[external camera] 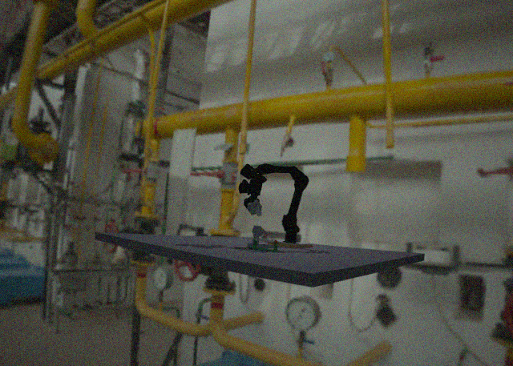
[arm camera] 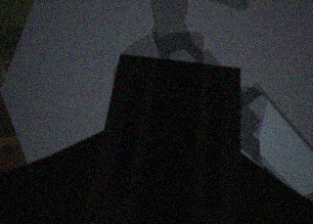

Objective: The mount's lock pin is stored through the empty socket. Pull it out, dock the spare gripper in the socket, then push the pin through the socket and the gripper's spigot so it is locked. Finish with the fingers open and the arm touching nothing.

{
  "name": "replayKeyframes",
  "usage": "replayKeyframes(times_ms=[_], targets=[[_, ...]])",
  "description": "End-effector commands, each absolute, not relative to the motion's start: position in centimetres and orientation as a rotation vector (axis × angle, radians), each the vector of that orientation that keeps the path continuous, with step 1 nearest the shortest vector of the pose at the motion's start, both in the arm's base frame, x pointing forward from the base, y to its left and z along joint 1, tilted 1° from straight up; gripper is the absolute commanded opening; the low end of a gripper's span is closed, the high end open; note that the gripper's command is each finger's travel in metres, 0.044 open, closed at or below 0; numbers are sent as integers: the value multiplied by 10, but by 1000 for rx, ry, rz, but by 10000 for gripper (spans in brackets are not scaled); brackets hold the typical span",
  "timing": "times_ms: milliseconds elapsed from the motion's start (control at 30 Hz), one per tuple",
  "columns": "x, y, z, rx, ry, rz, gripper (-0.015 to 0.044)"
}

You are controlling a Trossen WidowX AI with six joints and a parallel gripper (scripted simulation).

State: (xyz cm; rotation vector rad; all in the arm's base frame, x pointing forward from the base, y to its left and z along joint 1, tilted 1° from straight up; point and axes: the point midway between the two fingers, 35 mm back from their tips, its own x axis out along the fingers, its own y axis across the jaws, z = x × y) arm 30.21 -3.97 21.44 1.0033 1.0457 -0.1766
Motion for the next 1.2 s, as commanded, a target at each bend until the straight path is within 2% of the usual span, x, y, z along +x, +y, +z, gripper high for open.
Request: replayKeyframes(times_ms=[0, 1167], targets=[[296, -35, 218, 942, 1003, -142, 0], [250, -11, 216, 502, 718, 22, 0]])
